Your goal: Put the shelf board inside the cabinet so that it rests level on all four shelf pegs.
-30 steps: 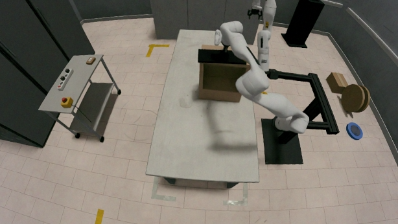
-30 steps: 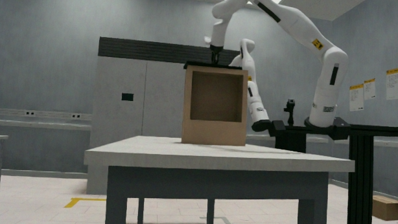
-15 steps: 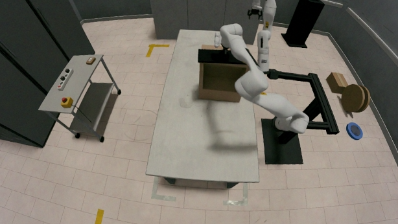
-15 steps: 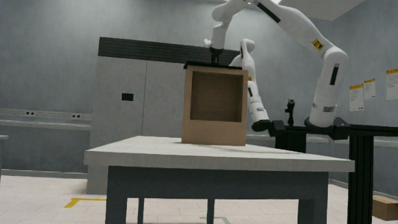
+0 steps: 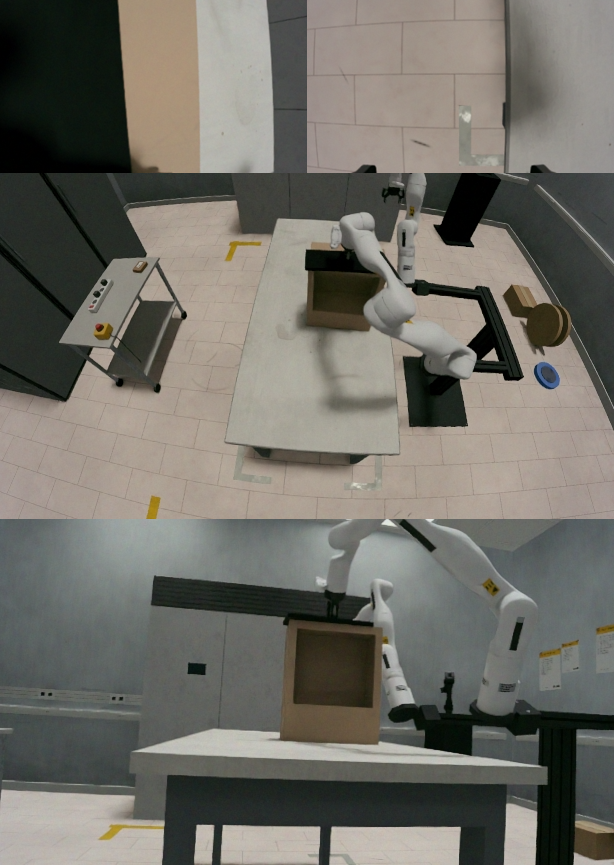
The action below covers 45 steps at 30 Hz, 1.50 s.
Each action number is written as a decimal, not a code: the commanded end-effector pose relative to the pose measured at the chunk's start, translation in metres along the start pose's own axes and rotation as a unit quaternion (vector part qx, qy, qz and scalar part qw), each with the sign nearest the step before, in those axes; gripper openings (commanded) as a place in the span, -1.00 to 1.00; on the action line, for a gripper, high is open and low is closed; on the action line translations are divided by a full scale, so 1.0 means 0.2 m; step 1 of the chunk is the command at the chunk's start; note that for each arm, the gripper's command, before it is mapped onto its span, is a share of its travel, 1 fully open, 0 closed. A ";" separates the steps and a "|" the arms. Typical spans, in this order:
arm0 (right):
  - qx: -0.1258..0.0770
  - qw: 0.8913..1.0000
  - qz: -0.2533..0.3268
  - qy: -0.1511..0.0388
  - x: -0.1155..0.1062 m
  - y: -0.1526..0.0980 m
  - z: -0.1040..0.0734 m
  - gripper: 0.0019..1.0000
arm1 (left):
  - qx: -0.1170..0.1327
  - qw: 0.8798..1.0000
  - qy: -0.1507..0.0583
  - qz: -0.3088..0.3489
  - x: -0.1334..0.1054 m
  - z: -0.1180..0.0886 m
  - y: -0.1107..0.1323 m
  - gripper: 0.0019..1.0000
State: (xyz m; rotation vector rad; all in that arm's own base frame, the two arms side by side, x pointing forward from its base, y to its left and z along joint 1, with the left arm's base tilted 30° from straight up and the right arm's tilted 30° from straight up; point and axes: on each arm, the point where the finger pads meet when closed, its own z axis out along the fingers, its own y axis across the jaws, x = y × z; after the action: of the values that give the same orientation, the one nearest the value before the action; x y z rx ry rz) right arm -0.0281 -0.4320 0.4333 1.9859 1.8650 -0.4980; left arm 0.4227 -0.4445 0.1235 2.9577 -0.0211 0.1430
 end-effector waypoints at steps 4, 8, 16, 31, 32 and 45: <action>0.000 1.000 0.000 -0.001 0.00 0.00 0.00 1.00 | -0.001 1.000 0.001 0.001 0.00 -0.05 -0.05 -0.80; 0.000 1.000 0.000 -0.001 0.00 0.00 0.00 1.00 | -0.001 1.000 0.001 0.001 0.00 -0.06 -0.06 -0.80; 0.000 1.000 0.000 -0.001 0.00 0.00 0.00 1.00 | -0.001 1.000 0.001 0.001 0.00 -0.06 -0.06 -0.80; 0.000 1.000 0.000 -0.001 0.00 0.00 0.00 1.00 | -0.001 1.000 0.001 0.001 0.00 -0.06 -0.06 -0.80; 0.000 1.000 0.000 -0.001 0.00 0.00 0.00 1.00 | -0.001 1.000 0.001 0.001 0.00 -0.06 -0.06 -0.80; 0.000 1.000 0.000 -0.001 0.00 0.00 0.00 1.00 | -0.001 1.000 0.001 0.001 0.00 -0.06 -0.06 -0.80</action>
State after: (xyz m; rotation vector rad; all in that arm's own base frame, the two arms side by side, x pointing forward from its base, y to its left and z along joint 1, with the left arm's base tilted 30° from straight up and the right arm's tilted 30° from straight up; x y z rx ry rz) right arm -0.0281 -0.4320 0.4333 1.9859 1.8650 -0.4980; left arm 0.4220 -0.4301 0.1316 2.9574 -0.0211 0.1430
